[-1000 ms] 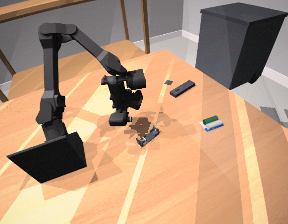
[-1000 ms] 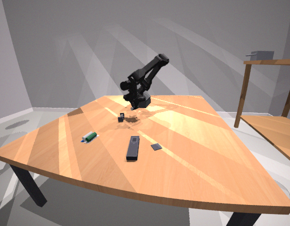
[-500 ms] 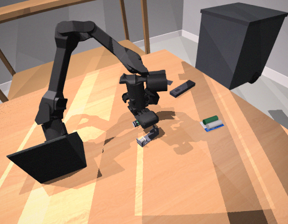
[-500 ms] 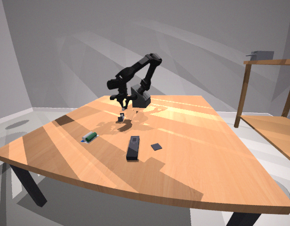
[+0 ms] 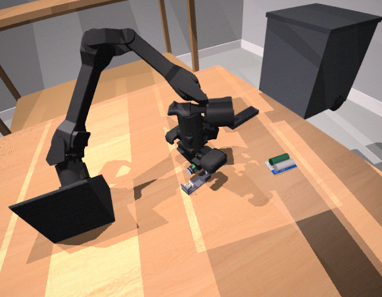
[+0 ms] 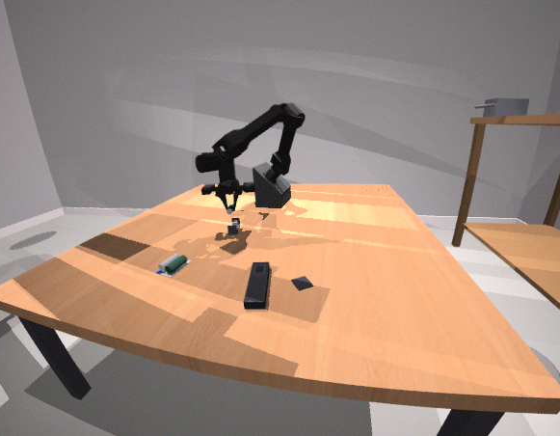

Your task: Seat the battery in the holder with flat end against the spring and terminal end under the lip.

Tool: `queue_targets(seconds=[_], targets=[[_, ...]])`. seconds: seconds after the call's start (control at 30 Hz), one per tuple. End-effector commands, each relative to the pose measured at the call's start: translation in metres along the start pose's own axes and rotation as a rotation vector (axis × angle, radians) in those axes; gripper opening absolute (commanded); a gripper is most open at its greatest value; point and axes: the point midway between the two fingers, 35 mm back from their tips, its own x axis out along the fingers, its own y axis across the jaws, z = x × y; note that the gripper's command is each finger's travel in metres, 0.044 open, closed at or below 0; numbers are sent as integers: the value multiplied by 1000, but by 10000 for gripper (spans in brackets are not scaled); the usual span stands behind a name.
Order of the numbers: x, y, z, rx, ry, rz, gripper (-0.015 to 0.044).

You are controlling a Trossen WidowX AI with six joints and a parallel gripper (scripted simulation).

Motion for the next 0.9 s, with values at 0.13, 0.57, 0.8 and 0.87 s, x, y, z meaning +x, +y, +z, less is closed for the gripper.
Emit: queue_targets(seconds=[0.13,0.57,0.8,0.87], targets=[[17,-1,1,12,-87,-5,79],[36,4,3,19,-224,-20,79],[38,4,3,21,-244,-28,79],[40,3,3,22,-255,-29,79]])
